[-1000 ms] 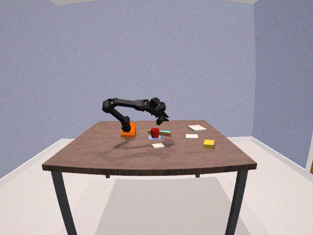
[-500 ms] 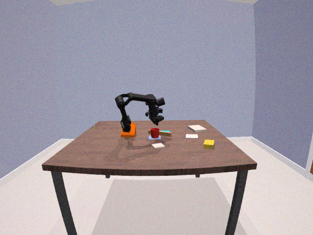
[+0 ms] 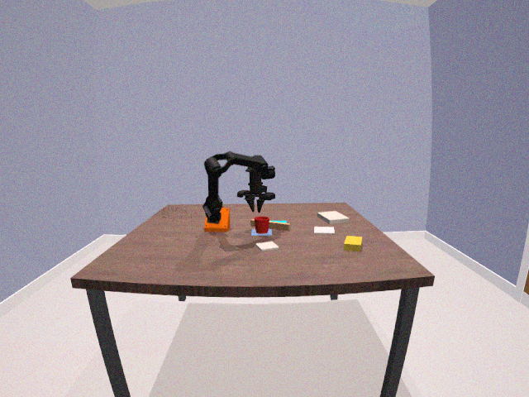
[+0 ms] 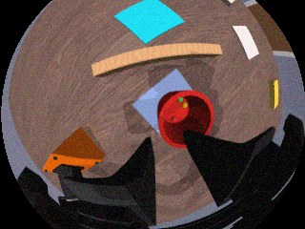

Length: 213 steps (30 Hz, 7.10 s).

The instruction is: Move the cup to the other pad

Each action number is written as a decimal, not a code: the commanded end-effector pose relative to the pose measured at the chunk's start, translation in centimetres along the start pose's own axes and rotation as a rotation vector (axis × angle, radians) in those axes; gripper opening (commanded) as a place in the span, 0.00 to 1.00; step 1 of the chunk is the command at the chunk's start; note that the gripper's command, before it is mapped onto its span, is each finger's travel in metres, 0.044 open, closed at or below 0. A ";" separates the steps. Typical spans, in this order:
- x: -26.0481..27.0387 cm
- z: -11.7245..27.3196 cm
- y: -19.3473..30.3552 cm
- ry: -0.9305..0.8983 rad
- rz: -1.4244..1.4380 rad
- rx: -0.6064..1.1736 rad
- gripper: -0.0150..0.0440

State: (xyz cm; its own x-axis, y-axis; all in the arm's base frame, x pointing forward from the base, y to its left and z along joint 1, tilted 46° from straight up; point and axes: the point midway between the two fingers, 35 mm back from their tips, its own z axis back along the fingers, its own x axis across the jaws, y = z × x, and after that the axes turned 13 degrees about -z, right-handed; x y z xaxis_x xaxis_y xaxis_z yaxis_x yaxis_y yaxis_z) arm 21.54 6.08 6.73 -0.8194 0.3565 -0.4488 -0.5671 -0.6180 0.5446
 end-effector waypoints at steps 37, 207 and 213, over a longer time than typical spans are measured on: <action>-0.1 -5.5 0.0 0.007 0.021 0.016 0.50; 5.1 -0.1 -16.7 0.005 0.017 0.008 0.25; 5.6 -0.2 -17.7 0.005 0.017 0.007 0.25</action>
State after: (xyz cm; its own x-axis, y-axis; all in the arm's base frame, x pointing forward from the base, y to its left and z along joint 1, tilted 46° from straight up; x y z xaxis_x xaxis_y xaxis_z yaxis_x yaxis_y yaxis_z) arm 26.97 18.45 -4.79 -0.8271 0.3425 -0.4457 -0.5550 -0.6228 0.5515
